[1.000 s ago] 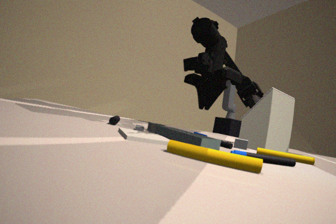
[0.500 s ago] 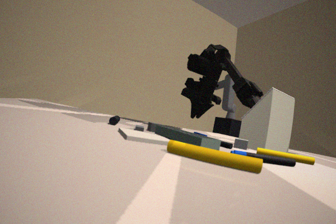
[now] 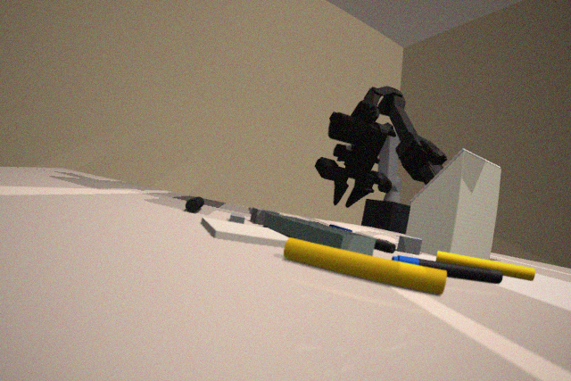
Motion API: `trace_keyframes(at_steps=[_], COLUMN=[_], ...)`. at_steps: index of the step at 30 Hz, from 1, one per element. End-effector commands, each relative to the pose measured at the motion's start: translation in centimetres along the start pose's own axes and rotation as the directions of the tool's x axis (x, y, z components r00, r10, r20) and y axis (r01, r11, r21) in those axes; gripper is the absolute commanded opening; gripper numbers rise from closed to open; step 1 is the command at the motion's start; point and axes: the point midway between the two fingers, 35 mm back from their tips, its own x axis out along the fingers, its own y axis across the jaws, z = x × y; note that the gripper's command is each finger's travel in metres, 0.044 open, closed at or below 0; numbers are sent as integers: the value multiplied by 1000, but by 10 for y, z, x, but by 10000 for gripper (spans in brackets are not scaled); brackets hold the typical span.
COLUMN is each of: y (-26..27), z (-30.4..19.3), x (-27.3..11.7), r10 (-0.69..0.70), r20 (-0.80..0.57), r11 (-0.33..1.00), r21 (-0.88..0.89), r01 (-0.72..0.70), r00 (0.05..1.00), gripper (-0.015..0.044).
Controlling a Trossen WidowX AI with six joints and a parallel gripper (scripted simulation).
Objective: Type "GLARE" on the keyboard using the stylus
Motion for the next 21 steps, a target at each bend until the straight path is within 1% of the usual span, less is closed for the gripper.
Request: trace_keyframes(at_steps=[1, 21], y=[-2, -3], z=[0, -8], x=[2, 18], r10=[-2, -2], r20=[7, 8], r11=[1000, 1000], r21=[8, 8], r01=[2, 2], r00=[1000, 1000], gripper=[150, 150])
